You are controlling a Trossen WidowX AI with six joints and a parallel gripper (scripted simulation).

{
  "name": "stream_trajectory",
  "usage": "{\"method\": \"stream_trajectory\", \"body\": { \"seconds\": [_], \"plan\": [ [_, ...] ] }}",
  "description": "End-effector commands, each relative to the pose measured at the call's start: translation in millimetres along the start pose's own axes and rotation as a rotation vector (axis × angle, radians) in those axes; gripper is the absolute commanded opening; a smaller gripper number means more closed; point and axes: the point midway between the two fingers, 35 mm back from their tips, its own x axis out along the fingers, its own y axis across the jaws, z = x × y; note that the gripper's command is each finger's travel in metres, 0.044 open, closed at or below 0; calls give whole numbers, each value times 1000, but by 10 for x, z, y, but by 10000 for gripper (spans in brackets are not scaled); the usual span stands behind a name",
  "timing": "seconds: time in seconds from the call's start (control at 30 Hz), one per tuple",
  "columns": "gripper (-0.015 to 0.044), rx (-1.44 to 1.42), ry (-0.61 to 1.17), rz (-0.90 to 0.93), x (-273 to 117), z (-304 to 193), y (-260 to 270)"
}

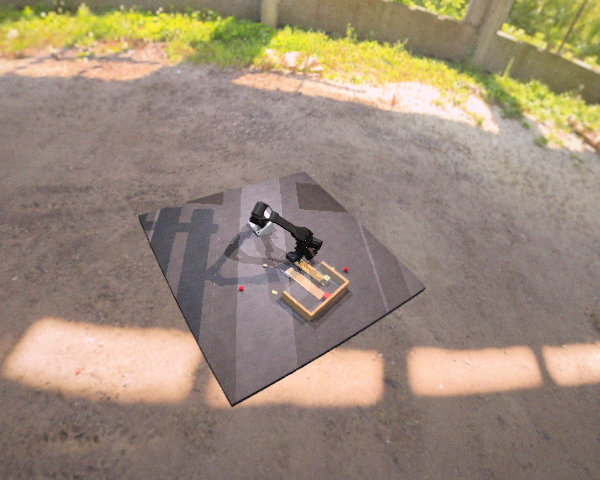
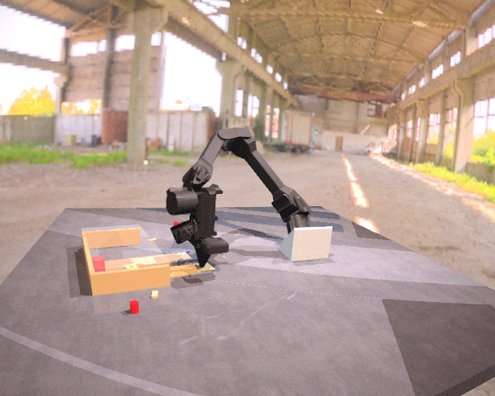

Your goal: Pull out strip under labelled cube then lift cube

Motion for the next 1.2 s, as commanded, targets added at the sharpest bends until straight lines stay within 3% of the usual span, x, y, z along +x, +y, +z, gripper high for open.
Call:
{"method": "stream_trajectory", "body": {
  "seconds": [0.0,1.17],
  "plan": [
    [0,-6,20,0,44,-131,12],
    [0,-8,22,0,42,-656,21]
  ]
}}
